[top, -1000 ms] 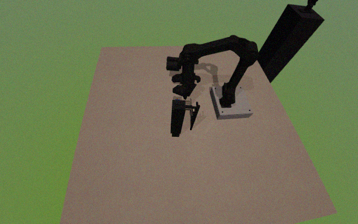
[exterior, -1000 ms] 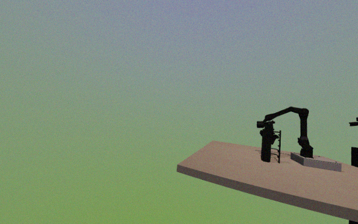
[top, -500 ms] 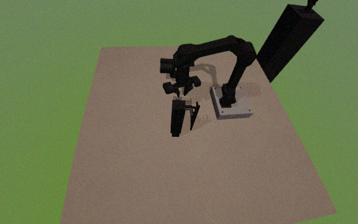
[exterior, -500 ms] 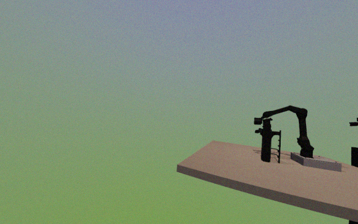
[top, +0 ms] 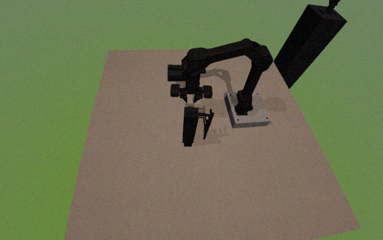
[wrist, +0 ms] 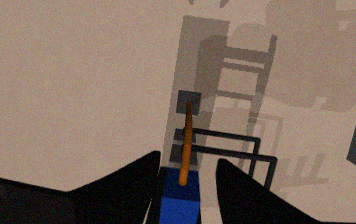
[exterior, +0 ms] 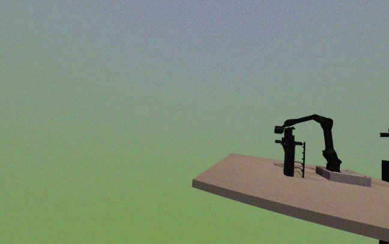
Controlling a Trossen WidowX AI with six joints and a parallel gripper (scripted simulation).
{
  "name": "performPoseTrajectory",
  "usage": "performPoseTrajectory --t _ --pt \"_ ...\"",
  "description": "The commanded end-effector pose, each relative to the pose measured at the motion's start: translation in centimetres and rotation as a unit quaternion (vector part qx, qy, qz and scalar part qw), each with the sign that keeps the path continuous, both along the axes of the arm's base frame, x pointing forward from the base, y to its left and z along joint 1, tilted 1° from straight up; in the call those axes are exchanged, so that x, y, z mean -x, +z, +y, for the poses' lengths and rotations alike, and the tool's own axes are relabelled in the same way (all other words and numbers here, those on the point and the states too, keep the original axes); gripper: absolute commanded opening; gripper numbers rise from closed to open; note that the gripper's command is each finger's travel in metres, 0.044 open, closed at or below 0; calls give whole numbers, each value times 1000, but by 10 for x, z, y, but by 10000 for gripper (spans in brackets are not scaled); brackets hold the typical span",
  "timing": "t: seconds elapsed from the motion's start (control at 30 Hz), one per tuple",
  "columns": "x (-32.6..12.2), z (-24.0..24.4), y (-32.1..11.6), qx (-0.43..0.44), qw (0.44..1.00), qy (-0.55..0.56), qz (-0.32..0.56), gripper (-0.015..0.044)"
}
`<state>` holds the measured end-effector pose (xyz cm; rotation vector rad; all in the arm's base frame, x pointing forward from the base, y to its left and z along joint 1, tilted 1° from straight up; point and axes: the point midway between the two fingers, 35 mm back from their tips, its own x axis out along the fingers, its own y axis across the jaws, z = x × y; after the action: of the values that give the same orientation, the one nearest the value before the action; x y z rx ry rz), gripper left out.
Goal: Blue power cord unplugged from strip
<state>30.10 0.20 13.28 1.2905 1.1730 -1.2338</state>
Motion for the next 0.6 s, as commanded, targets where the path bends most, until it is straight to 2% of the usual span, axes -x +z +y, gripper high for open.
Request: performPoseTrajectory --t 0.0,0.57 --pt "0 0 1 5 1000 -7 0 160" --pt "-3 24 1 3 1000 -7 0 160"
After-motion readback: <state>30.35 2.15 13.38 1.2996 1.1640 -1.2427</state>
